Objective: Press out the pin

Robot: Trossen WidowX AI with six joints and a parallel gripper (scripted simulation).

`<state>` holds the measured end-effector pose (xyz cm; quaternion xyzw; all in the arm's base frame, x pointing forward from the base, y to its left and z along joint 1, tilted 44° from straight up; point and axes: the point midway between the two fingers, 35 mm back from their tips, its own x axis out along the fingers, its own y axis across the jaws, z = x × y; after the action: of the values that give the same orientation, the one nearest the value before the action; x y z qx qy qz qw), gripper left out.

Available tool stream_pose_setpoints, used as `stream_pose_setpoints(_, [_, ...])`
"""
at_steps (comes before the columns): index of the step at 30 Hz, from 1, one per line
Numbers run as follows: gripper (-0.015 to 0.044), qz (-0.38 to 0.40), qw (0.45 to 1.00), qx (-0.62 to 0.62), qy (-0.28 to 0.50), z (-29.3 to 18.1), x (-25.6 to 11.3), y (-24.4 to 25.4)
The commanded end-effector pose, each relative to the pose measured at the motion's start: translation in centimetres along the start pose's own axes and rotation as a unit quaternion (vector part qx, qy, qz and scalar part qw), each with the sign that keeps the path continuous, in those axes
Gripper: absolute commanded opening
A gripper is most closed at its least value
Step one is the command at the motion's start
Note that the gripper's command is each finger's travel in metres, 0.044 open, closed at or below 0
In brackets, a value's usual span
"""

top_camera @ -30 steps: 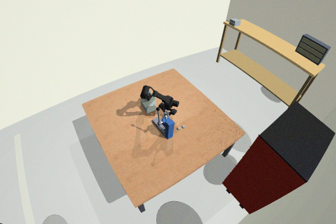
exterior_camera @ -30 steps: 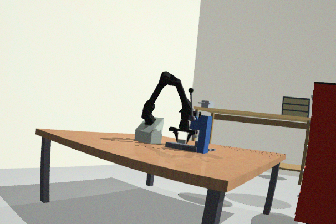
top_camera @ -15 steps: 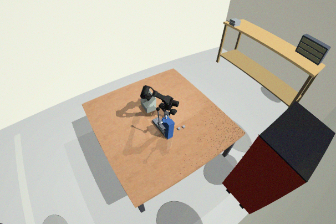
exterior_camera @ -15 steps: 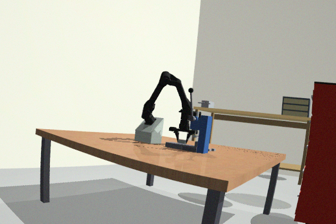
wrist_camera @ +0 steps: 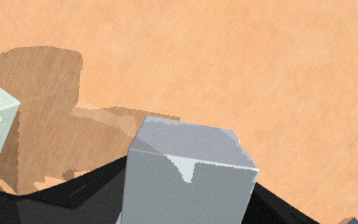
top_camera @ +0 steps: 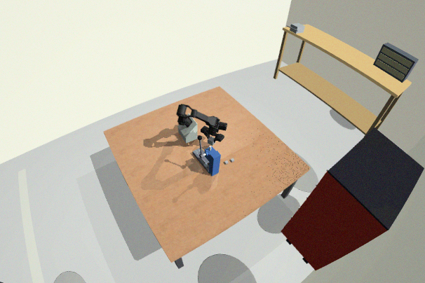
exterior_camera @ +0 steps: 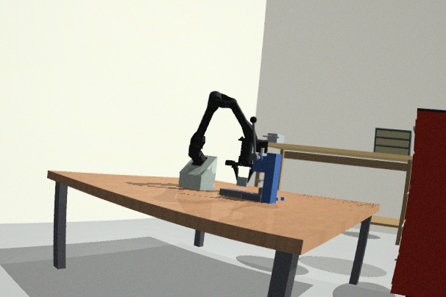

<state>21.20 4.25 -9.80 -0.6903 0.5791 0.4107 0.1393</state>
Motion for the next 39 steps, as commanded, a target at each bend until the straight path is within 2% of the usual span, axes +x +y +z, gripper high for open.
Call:
stream_pose_setpoints(1, [0.0, -0.003, 1.0, 0.003, -0.003, 0.0, -1.9, 0.0])
stream_pose_setpoints(16, [0.0, -0.003, 1.0, 0.004, -0.002, -1.6, -1.8, -3.8])
stream_pose_setpoints(23, [0.0, -0.003, 1.0, 0.004, -0.001, -1.6, 2.5, -3.8])
stream_pose_setpoints(26, [0.0, -0.003, 1.0, 0.004, -0.001, -1.6, 2.9, -3.7])
stream_pose_setpoints(39, [0.0341, -0.003, 1.0, 0.004, -0.001, -1.6, 2.9, -3.7])
